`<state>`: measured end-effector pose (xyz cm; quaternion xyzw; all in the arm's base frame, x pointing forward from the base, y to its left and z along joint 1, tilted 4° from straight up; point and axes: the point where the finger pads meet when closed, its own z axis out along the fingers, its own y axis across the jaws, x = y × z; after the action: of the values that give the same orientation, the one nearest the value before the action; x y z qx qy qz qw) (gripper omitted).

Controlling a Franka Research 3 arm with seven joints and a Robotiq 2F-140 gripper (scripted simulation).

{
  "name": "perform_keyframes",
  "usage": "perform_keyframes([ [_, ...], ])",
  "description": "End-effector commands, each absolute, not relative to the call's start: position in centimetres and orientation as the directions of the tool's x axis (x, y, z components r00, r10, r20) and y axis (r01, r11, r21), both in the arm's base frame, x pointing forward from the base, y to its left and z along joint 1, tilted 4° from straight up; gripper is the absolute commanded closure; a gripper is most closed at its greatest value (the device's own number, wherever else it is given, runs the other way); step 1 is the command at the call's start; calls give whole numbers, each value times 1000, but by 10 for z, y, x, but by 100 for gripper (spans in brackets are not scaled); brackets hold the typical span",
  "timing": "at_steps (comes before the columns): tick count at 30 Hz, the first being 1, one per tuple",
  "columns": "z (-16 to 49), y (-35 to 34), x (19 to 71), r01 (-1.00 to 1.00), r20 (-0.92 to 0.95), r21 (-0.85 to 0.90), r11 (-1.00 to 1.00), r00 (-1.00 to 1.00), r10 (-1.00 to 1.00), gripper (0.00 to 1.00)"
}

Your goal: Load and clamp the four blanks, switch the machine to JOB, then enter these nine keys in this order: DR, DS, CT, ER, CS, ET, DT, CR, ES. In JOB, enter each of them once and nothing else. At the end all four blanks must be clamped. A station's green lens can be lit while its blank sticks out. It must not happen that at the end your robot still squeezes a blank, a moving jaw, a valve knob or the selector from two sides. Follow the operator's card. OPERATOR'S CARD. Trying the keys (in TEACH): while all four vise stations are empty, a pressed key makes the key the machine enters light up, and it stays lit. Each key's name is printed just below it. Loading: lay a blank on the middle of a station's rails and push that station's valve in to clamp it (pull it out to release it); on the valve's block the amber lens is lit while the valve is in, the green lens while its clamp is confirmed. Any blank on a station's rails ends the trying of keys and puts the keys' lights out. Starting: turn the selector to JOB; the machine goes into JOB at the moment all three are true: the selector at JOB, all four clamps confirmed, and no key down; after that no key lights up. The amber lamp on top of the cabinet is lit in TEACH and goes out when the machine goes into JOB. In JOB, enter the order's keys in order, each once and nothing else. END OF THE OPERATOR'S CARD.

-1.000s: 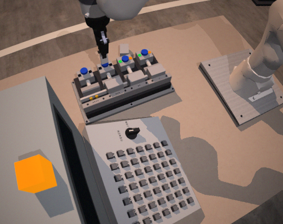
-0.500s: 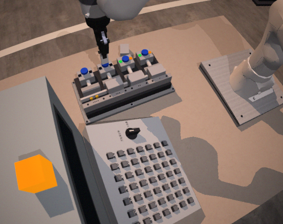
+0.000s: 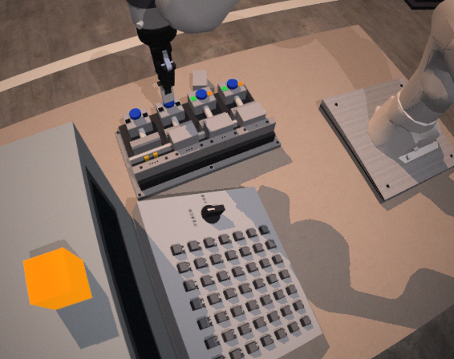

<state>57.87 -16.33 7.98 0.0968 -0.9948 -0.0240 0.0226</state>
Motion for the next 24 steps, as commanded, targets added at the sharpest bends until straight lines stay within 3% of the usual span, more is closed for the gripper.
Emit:
perform_keyframes([
  [1, 79, -162, 579, -195, 39, 54, 979, -980, -197, 100],
  [24, 77, -162, 579, -195, 39, 54, 979, -980, -197, 100],
])
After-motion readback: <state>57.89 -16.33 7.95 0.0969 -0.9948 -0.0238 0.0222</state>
